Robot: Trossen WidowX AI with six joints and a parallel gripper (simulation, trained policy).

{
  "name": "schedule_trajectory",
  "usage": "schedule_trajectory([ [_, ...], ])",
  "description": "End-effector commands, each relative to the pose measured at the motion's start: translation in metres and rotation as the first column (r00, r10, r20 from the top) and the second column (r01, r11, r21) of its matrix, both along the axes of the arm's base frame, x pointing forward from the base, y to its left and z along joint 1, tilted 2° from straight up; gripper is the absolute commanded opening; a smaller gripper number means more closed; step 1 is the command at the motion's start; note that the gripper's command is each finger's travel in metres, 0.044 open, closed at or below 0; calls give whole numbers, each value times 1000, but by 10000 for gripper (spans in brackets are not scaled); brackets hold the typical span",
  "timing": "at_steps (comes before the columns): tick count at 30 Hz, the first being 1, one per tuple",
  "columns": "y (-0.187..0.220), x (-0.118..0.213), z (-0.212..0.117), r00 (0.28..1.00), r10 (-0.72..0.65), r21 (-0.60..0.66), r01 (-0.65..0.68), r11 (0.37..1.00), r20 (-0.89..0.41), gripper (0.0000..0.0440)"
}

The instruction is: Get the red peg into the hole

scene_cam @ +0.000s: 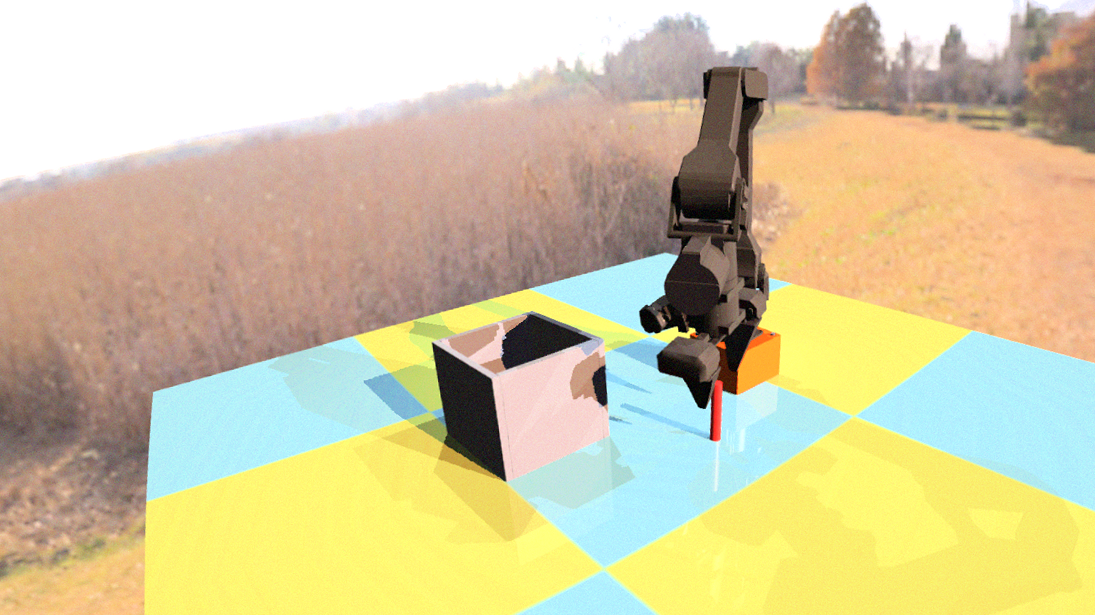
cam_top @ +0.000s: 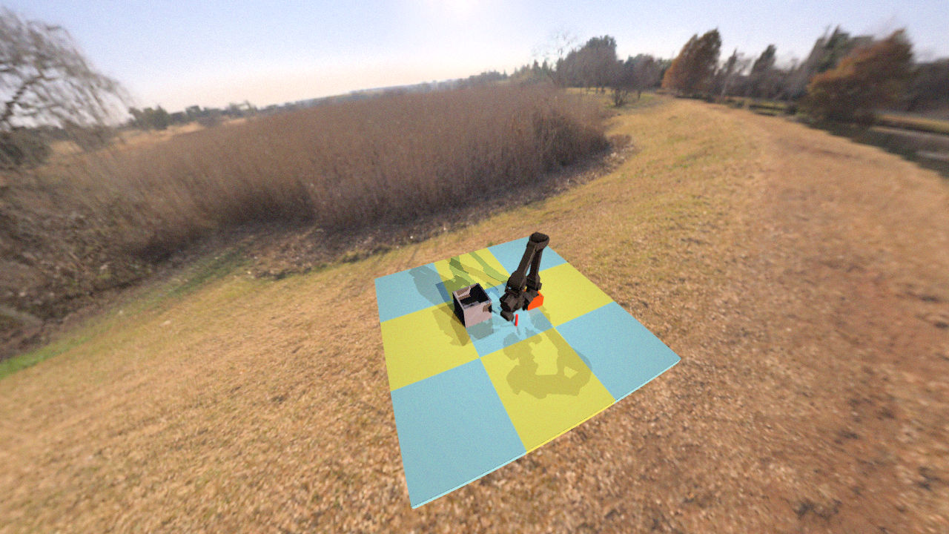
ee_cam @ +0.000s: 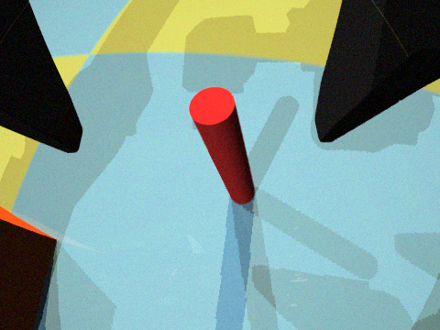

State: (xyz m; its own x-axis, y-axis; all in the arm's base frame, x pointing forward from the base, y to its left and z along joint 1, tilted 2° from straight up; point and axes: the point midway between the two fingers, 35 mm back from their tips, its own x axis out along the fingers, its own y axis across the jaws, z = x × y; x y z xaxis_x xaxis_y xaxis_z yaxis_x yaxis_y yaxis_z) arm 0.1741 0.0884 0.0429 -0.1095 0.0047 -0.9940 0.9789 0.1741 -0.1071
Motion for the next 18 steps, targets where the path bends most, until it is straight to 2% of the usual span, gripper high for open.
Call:
schedule_trajectory([
  [1, -3, -2, -10, 1000, -9, -14, 9, 1000, -5, 418],
  [4, -3, -2, -18, 1000, -13, -16, 13, 1000, 0, 395],
  [6, -2, -1, -23, 1000, -13, -14, 13, 1000, 5, 361],
  [18, 8, 10, -42, 999, 34, 22, -35, 999, 25, 57],
])
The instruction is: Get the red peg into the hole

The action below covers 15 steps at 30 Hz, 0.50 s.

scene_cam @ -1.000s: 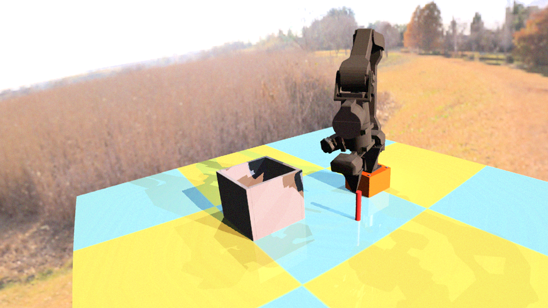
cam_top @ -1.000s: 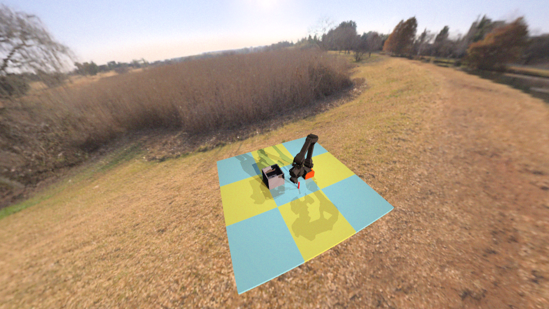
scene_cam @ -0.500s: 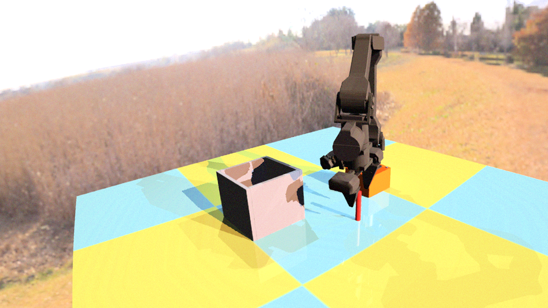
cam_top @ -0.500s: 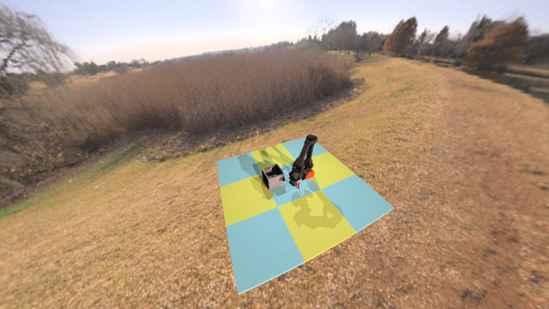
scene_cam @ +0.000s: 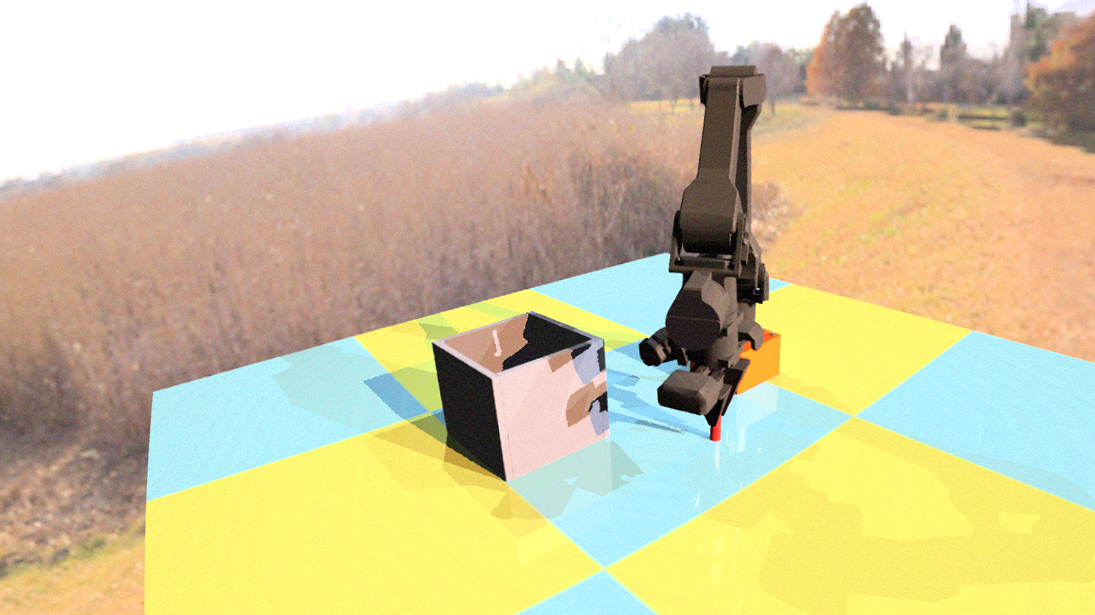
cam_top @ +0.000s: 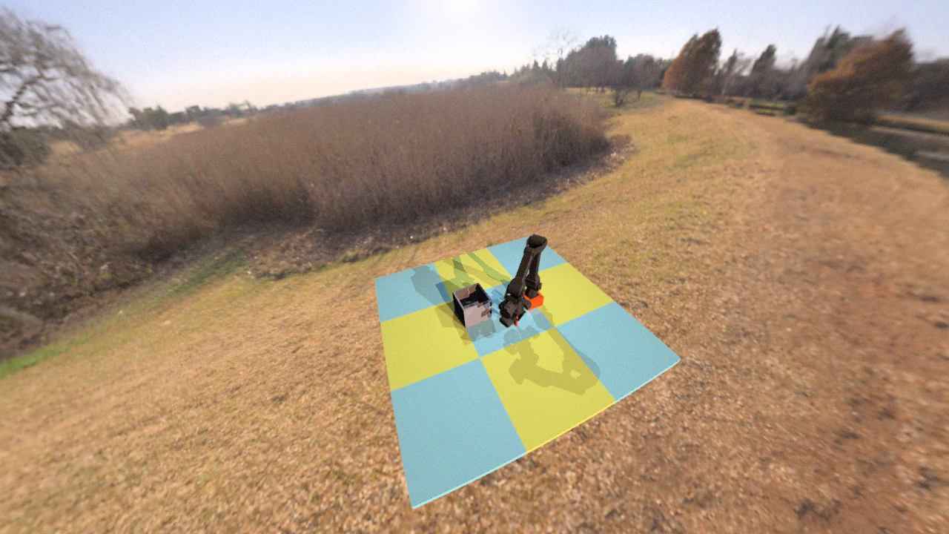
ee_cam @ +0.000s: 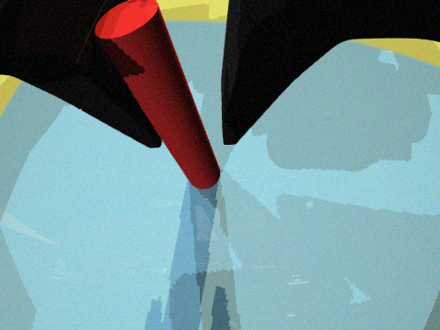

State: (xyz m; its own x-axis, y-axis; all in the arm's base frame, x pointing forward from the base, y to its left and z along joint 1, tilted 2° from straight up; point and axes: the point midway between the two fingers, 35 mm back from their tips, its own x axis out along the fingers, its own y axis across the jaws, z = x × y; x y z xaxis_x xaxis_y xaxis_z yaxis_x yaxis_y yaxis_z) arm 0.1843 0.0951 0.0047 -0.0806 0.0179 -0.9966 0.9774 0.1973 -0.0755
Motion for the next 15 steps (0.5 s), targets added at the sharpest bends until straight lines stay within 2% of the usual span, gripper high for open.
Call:
schedule_trajectory([
  [1, 2, 1, -4, 1000, 18, 10, -18, 1000, -1, 35],
  [3, 3, 4, -4, 1000, 19, 16, -19, 1000, 9, 12],
  [15, 8, 24, 28, 994, -26, 86, 16, 996, 110, 0],
])
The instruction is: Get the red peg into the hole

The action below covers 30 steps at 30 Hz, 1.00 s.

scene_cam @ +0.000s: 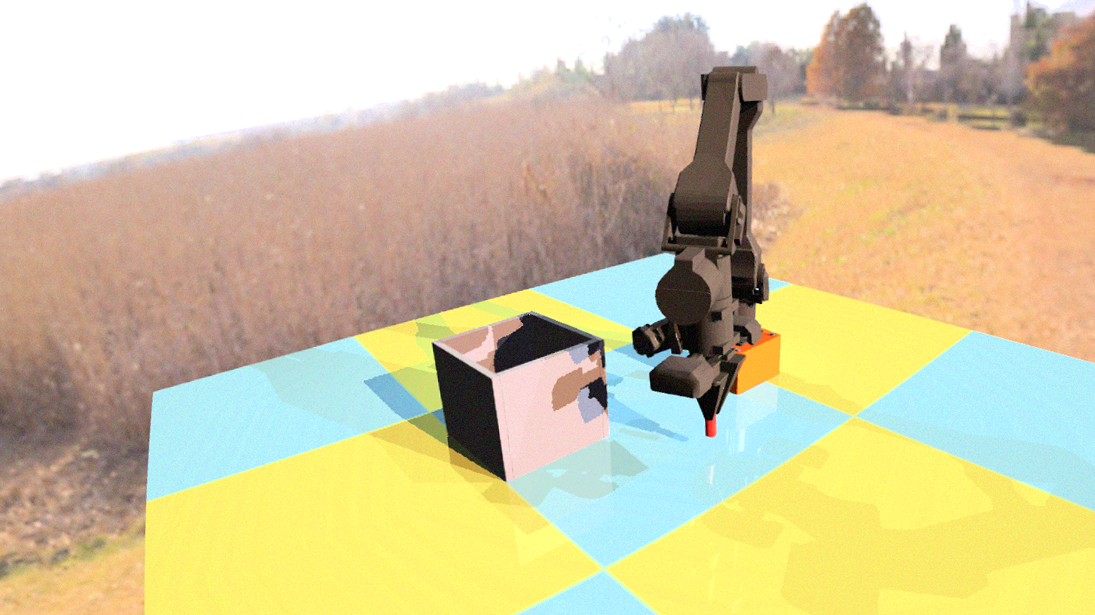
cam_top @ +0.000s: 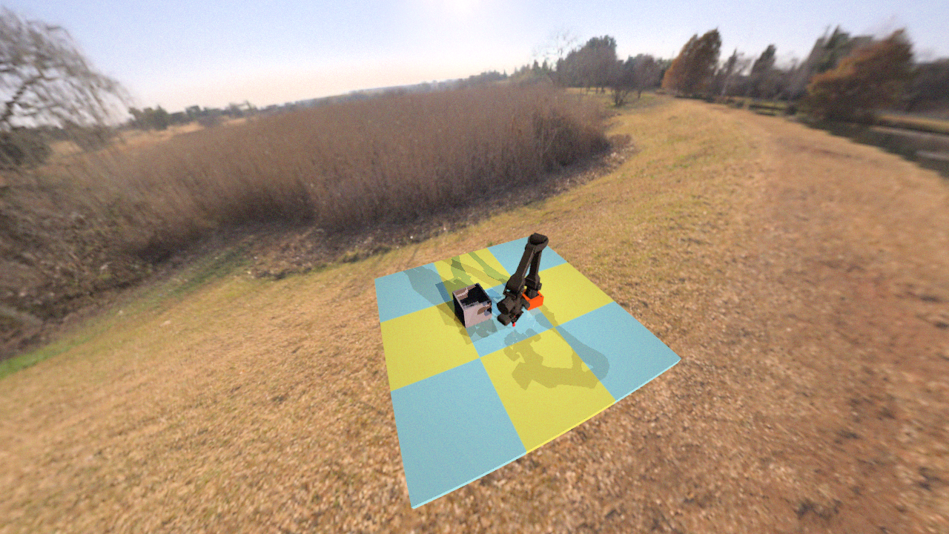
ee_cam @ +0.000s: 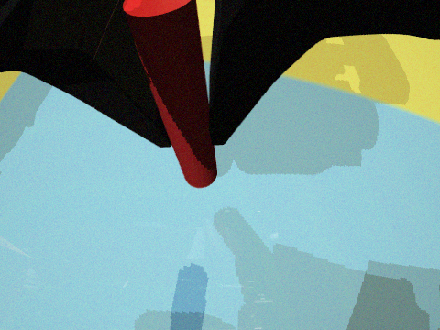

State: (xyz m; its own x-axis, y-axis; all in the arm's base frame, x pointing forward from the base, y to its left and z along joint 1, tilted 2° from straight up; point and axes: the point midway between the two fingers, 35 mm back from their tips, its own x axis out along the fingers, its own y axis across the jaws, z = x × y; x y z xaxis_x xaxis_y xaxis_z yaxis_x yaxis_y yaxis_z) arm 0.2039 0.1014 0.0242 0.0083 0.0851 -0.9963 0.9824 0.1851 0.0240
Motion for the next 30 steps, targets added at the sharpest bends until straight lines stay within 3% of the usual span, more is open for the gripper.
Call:
schedule_trajectory([
  [1, 2, 7, 12, 999, -8, 25, 7, 1000, 33, 0],
  [13, -4, 31, 64, 987, 7, 57, -16, 998, 163, 0],
  [30, -53, 56, 126, 963, 24, -29, -17, 999, 270, 0],
])
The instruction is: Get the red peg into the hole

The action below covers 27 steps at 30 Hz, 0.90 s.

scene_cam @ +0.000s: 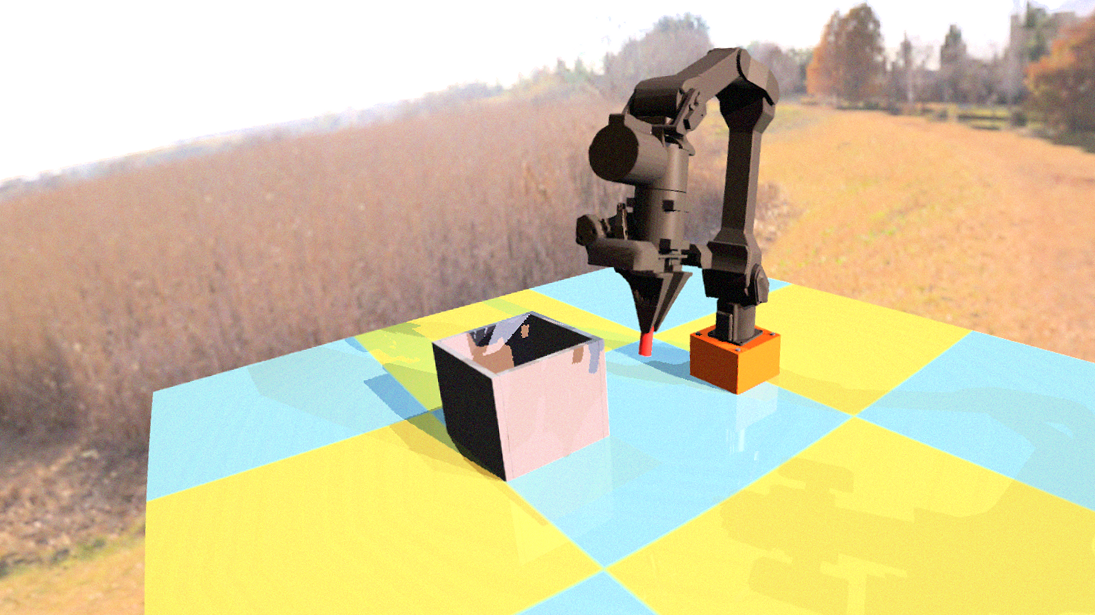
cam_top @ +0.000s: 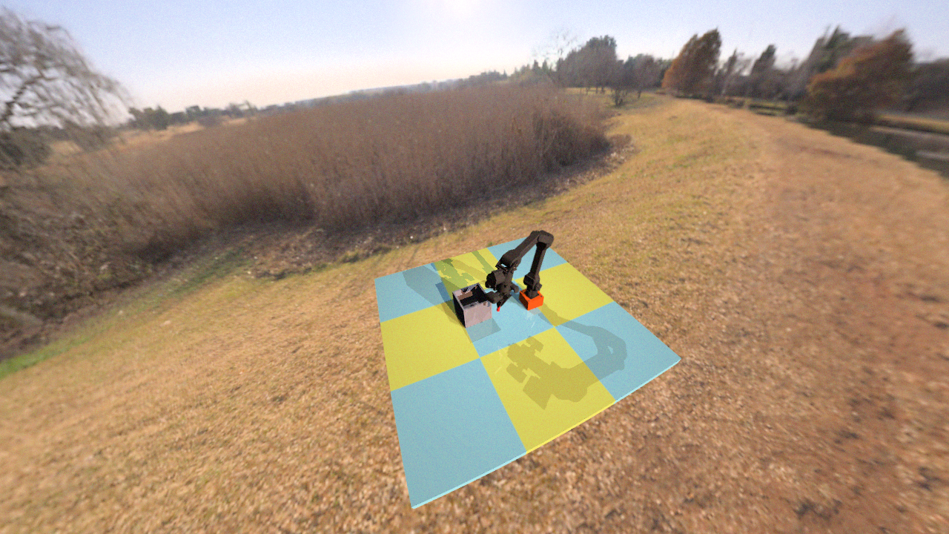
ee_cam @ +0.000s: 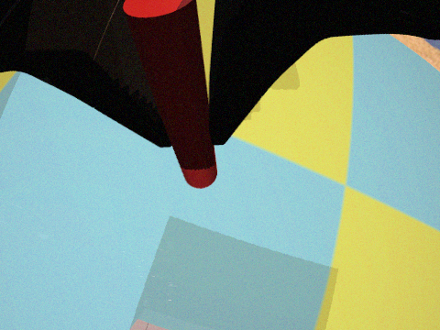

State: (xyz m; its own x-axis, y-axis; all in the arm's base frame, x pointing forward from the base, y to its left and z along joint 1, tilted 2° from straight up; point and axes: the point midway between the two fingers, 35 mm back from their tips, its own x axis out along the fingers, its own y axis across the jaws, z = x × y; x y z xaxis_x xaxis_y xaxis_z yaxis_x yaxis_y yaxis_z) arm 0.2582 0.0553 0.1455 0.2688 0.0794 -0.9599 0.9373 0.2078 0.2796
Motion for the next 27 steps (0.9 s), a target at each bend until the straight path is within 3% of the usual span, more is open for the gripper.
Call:
schedule_trajectory([
  [1, -11, 3, 6, 1000, -6, -23, 6, 1000, 9, 0],
  [27, -89, 22, 9, 997, -66, -115, 60, 992, -49, 0],
])
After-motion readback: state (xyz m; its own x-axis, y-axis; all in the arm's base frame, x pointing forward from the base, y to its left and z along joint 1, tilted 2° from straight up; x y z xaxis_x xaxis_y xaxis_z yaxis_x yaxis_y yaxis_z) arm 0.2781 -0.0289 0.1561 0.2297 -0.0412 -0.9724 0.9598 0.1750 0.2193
